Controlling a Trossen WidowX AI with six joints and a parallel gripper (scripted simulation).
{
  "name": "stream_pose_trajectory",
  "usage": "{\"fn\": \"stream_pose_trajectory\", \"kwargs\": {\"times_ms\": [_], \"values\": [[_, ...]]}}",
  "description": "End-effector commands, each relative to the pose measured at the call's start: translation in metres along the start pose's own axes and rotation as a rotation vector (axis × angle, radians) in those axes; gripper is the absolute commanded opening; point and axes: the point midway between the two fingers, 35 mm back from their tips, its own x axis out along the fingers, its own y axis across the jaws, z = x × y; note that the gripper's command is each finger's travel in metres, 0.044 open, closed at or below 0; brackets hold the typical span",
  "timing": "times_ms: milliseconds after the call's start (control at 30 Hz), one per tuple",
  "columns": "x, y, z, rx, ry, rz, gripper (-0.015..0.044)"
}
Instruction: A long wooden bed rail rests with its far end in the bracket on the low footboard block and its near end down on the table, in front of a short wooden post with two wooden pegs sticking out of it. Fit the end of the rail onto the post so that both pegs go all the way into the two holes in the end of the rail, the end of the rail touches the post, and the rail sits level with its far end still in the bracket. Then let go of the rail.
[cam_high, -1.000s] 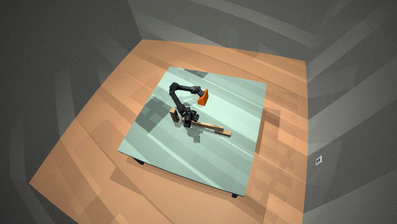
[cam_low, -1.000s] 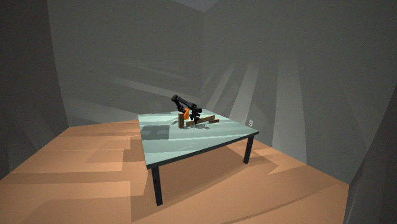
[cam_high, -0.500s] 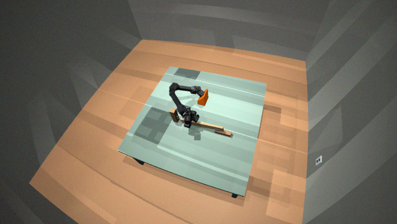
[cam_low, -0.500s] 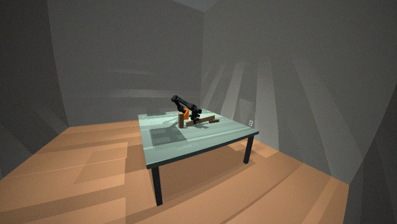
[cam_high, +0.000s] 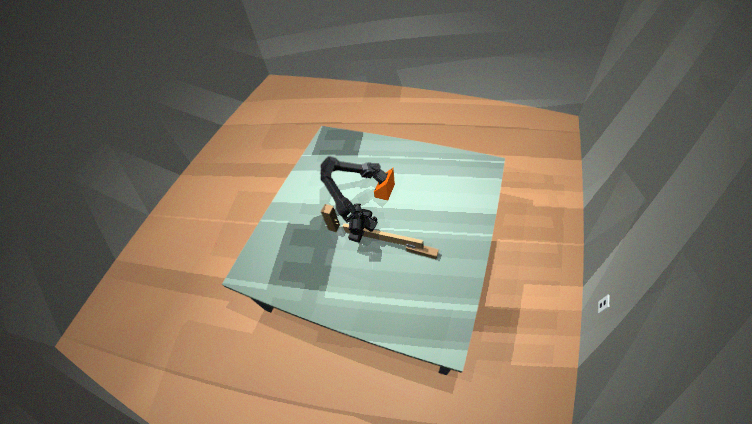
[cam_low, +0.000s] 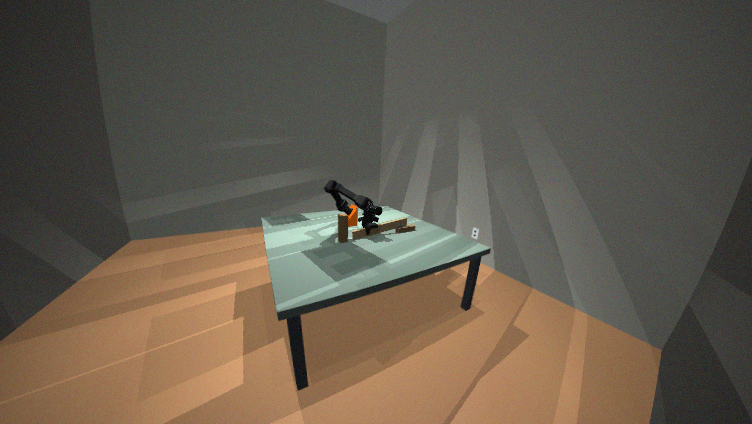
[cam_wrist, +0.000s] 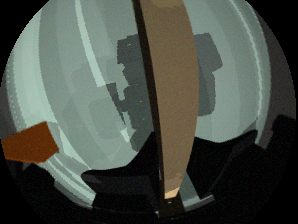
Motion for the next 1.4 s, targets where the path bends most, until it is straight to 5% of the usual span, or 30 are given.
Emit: {"fn": "stream_pose_trajectory", "kwargs": {"times_ms": [0, 1367], "values": [[0.000, 0.000, 0.000, -0.001, 0.004, -0.001, 0.0000], [-0.017, -0.003, 0.000, -0.001, 0.004, -0.001, 0.0000]]}}
